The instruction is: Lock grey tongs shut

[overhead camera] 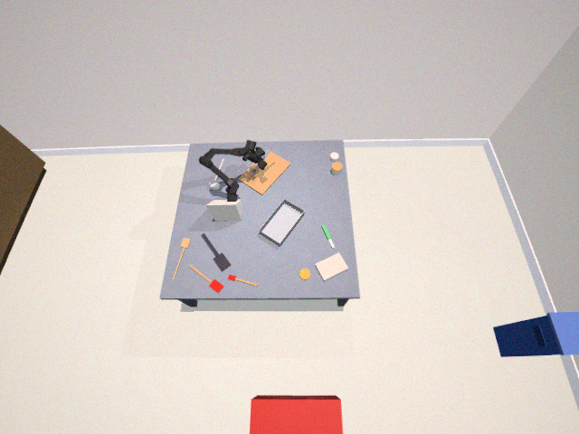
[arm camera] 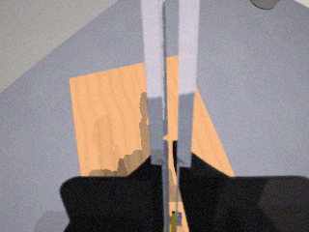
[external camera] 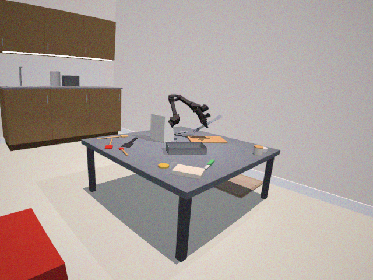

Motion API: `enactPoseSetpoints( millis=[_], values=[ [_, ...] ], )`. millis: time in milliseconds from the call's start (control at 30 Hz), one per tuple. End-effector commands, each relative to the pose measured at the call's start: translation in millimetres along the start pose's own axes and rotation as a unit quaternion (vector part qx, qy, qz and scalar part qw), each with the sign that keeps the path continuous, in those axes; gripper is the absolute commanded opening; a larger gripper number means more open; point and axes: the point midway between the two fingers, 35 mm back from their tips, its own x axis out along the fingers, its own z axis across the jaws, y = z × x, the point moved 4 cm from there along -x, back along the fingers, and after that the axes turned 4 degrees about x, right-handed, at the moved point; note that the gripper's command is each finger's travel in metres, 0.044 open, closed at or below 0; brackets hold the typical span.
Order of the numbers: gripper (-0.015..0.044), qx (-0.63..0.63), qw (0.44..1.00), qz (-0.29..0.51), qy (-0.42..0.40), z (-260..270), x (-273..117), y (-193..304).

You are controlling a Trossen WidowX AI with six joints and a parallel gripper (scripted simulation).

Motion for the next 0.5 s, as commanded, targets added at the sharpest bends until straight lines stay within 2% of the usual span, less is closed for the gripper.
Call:
enactPoseSetpoints(
  millis=[0, 467],
  values=[
    [-0.015, -0.009, 1.0, 0.025, 0.004, 1.2, 1.9, -4.7],
    [-0.015, -0.016, 0.99, 0.139, 0.007, 1.6, 12.5, -12.6]
  ],
)
